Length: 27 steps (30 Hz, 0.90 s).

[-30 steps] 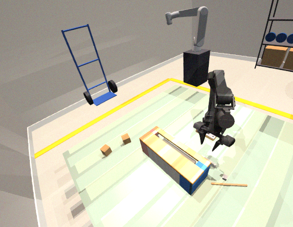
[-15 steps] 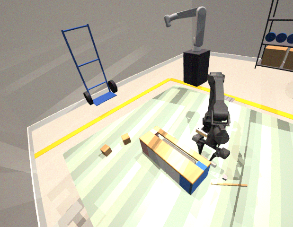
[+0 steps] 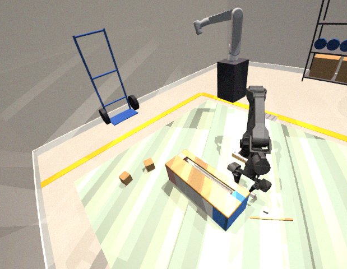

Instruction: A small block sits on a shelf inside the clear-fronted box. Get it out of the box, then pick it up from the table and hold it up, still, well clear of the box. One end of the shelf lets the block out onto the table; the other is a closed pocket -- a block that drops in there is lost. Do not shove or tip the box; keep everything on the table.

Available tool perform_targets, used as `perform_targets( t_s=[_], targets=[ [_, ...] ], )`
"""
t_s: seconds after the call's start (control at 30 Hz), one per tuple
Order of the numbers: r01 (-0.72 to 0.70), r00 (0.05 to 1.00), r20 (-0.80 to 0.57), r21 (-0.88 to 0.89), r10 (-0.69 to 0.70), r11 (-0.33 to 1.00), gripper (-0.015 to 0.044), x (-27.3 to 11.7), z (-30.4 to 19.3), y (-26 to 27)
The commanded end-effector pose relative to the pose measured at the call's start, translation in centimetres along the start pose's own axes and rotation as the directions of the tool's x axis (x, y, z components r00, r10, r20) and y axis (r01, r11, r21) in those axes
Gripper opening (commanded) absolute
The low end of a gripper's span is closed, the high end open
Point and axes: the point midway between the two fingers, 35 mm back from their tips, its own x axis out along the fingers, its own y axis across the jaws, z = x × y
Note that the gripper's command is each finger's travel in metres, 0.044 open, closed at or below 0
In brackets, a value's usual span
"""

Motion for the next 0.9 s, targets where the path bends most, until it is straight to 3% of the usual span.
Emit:
perform_targets(
  t_s=[0.0,0.77,0.87],
  targets=[
    [-0.010,1.000,0.009,0.001,0.010,1.000,0.0285,0.9,0.6,0.2],
    [-0.010,1.000,0.009,0.000,0.010,1.000,0.0285,3.9,2.2,0.4],
    [-0.010,1.000,0.009,0.000,0.010,1.000,0.0206,3.9,2.2,0.4]
  ],
)
